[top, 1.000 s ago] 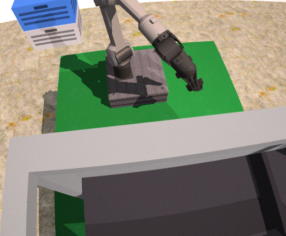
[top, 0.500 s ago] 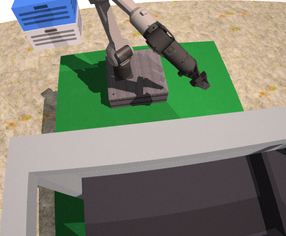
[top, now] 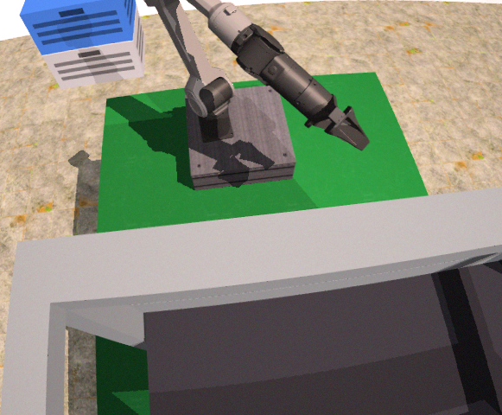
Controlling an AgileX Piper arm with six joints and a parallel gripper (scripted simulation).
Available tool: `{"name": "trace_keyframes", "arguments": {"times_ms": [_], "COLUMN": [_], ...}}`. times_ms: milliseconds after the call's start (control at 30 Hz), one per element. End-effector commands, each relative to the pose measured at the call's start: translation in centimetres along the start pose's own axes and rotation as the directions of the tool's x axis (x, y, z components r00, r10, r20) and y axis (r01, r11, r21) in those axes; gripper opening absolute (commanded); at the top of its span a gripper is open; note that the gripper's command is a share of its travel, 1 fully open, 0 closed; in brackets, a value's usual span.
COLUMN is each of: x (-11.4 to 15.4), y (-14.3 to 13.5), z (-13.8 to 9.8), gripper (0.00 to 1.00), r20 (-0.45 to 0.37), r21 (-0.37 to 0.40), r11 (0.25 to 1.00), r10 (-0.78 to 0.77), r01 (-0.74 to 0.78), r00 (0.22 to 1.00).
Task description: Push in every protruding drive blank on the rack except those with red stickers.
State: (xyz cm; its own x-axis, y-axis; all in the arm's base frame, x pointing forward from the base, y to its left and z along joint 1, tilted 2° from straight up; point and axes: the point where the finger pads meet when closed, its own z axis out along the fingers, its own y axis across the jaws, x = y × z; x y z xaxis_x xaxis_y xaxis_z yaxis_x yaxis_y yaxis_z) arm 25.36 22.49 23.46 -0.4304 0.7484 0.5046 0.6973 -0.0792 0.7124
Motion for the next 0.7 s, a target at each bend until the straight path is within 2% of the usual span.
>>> {"name": "trace_keyframes", "arguments": {"times_ms": [0, 200, 267, 300, 500, 667], "x": [-0.2, -1.6, -1.6, -1.9, -3.9, -5.9], "y": [0.9, 3.2, 3.2, 3.5, 5.1, 5.8], "z": [-0.7, -3.0, -3.0, -3.5, -6.4, -8.8], "gripper": [1.0, 1.0, 1.0, 1.0, 1.0, 1.0], "r20": [0.004, 0.079, 0.079, 0.097, 0.219, 0.33], "r21": [-0.072, -0.252, -0.252, -0.278, -0.408, -0.476], "r11": [0.997, 0.959, 0.959, 0.95, 0.882, 0.823], "r10": [-0.034, -0.111, -0.111, -0.121, -0.157, -0.159], "r01": [0.034, 0.127, 0.127, 0.143, 0.236, 0.31], "r00": [0.999, 0.991, 0.991, 0.988, 0.963, 0.93]}}
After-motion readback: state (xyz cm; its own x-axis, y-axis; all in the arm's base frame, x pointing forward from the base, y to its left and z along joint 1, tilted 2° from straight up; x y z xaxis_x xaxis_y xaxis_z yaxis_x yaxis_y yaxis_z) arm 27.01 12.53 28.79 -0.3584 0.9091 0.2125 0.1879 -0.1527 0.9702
